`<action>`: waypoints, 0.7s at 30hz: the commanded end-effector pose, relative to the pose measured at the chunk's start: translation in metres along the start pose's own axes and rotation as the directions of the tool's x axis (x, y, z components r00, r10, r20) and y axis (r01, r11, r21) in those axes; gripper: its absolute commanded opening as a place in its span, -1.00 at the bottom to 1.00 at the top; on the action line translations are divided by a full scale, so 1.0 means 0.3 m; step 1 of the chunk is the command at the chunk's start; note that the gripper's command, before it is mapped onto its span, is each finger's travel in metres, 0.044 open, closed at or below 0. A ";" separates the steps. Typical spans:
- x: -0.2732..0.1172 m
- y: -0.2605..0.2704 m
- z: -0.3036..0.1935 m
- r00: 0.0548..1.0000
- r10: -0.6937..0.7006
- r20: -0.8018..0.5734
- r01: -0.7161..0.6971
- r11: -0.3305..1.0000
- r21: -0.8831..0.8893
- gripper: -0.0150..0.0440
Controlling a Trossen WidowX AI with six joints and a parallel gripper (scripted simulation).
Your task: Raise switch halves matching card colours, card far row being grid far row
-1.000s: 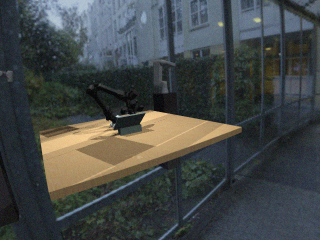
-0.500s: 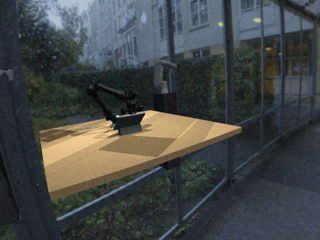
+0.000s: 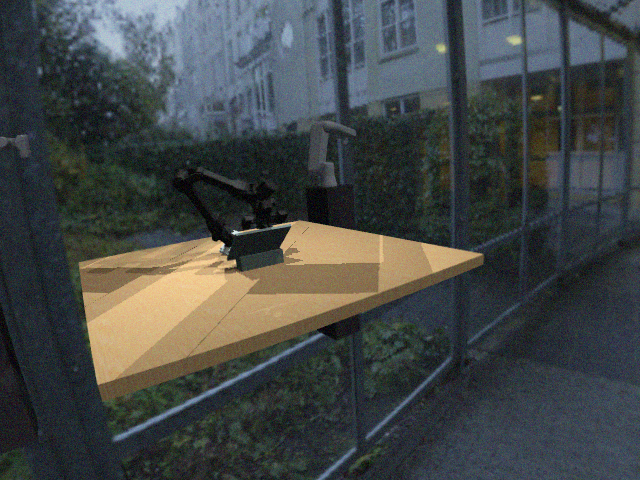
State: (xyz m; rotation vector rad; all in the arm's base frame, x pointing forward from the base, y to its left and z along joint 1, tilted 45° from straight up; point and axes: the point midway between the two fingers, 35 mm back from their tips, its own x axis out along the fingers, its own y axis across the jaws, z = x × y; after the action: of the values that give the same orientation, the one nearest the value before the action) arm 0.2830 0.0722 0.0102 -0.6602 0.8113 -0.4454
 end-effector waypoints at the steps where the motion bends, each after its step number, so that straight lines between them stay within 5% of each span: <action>1: 0.003 0.000 -0.006 1.000 0.000 -0.003 0.000 1.000 -0.010 -0.49; 21: 0.012 0.000 -0.006 1.000 0.000 -0.003 0.000 1.000 -0.010 -0.49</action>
State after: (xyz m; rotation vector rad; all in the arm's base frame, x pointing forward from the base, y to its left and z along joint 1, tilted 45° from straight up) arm 0.2845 0.0702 0.0088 -0.6621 0.8108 -0.4461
